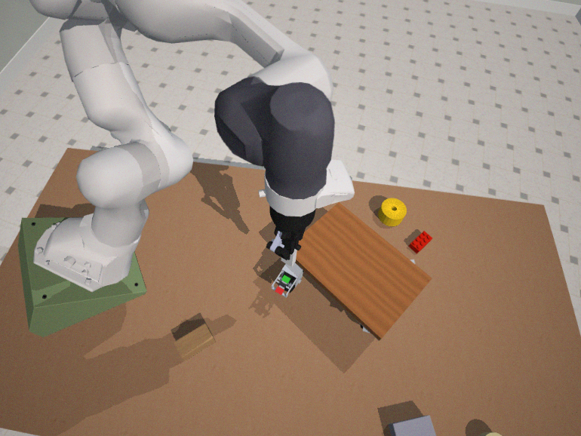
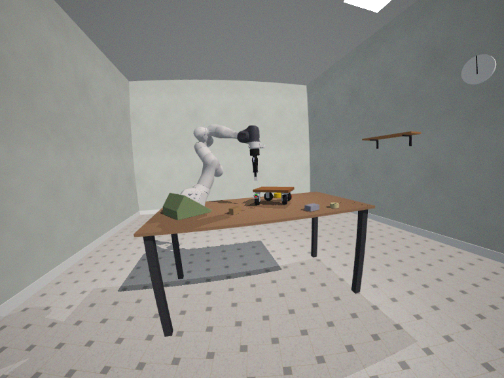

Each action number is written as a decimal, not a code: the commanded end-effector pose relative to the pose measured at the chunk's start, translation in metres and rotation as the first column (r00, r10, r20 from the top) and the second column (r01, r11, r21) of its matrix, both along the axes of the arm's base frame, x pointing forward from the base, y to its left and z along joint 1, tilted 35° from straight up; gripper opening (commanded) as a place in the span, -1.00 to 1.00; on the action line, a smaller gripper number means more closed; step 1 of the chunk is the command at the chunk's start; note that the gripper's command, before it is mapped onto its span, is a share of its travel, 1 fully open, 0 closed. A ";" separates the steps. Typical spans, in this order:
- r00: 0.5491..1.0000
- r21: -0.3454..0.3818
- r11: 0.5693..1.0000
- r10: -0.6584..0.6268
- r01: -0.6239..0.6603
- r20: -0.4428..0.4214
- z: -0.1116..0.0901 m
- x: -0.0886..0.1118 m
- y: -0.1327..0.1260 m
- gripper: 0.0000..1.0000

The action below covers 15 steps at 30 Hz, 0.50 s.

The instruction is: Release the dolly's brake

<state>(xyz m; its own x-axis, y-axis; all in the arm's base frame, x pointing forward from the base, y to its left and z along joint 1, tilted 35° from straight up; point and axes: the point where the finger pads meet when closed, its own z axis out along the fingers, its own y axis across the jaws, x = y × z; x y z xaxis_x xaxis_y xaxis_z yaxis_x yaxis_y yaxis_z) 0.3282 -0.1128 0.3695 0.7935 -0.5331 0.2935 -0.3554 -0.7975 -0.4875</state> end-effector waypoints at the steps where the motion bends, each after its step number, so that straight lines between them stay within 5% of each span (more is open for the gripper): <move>1: 1.000 -0.006 1.000 0.010 -0.010 0.002 -0.003 0.001 0.001 -1.00; 7: 1.000 -0.006 1.000 0.008 -0.008 0.000 -0.032 0.014 0.011 -1.00; 15: 1.000 -0.006 1.000 0.008 -0.008 0.000 -0.032 0.014 0.011 -1.00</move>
<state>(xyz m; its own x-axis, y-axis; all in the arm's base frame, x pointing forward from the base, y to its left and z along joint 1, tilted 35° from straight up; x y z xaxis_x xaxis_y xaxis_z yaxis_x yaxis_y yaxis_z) 0.3392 -0.1004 0.3370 0.7994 -0.5282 0.2864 -0.3547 -0.7995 -0.4847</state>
